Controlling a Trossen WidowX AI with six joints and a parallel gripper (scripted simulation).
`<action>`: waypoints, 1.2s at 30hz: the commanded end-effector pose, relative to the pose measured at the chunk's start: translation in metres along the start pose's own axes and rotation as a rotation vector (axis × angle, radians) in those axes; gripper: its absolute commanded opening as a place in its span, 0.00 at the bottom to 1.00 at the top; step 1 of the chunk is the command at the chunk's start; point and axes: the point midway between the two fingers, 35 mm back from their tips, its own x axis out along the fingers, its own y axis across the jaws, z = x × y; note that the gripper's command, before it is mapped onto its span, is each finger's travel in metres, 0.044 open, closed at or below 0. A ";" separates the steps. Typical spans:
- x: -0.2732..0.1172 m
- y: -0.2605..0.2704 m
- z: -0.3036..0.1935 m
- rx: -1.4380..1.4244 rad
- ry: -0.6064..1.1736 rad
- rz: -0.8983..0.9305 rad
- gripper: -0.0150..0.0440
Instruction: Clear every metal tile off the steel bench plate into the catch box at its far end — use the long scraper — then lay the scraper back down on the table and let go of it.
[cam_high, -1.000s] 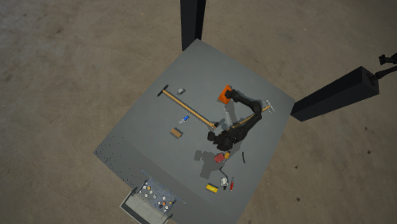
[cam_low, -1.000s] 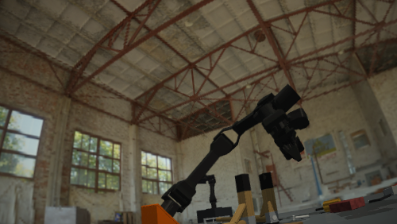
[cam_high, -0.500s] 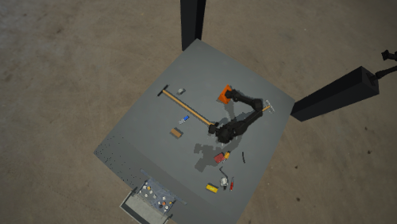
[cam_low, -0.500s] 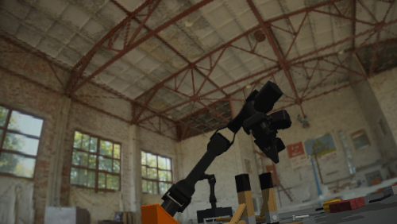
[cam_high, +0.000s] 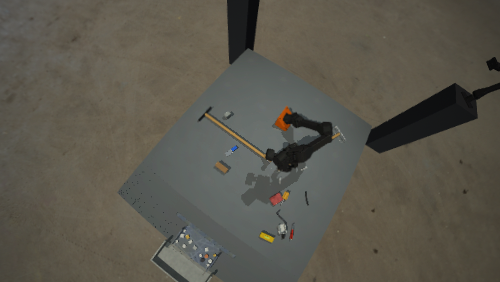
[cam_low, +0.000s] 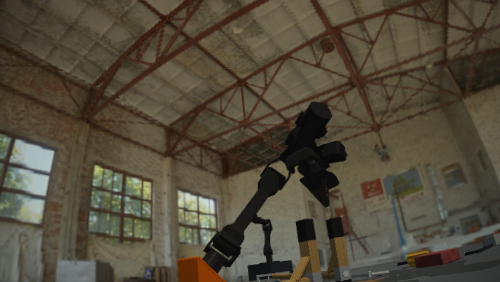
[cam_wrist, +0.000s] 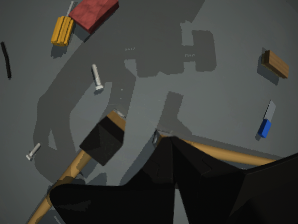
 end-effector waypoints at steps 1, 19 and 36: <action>-0.006 0.004 -0.009 -0.001 -0.005 0.028 0.25; -0.028 0.024 -0.044 0.014 -0.037 0.159 0.25; 0.000 0.026 -0.047 0.009 -0.026 0.146 0.25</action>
